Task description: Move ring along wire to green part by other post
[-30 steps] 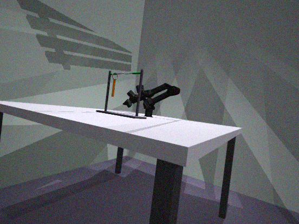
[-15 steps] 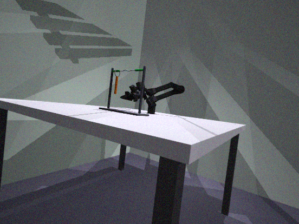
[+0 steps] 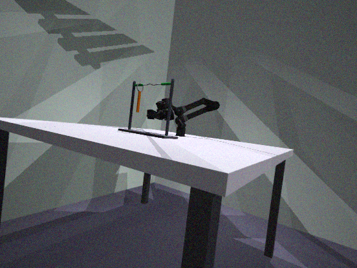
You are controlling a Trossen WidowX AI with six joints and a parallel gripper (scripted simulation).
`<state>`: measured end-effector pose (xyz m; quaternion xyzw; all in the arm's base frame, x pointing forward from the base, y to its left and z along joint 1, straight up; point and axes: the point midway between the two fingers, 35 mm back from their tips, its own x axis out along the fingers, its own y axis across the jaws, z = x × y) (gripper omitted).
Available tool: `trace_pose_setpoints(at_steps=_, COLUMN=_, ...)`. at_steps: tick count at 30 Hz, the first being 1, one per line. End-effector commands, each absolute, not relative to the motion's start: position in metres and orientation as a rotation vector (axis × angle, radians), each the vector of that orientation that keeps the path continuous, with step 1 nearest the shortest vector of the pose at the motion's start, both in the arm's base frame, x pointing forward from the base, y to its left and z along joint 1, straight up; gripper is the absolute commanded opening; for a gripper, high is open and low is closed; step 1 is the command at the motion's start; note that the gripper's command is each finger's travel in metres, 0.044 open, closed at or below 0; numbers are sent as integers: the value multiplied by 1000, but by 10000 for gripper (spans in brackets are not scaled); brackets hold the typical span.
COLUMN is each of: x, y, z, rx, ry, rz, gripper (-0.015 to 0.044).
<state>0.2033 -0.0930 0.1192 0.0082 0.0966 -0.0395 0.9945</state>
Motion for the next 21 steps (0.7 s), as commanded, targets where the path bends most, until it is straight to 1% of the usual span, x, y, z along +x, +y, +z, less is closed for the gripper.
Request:
trace_pose_setpoints(at_steps=1, x=210, y=-95, z=118, rx=25, ry=195, rz=-78, gripper=160)
trace_pose_setpoints(at_steps=6, x=217, y=-96, z=123, rx=20, ry=193, rz=-79, gripper=160)
trace_pose_setpoints(at_steps=15, x=255, y=-97, z=157, rx=-1, ry=165, rz=-82, gripper=160)
trace_pose_setpoints(at_steps=21, x=258, y=-97, z=159, rx=-2, ry=162, rz=-82, gripper=160)
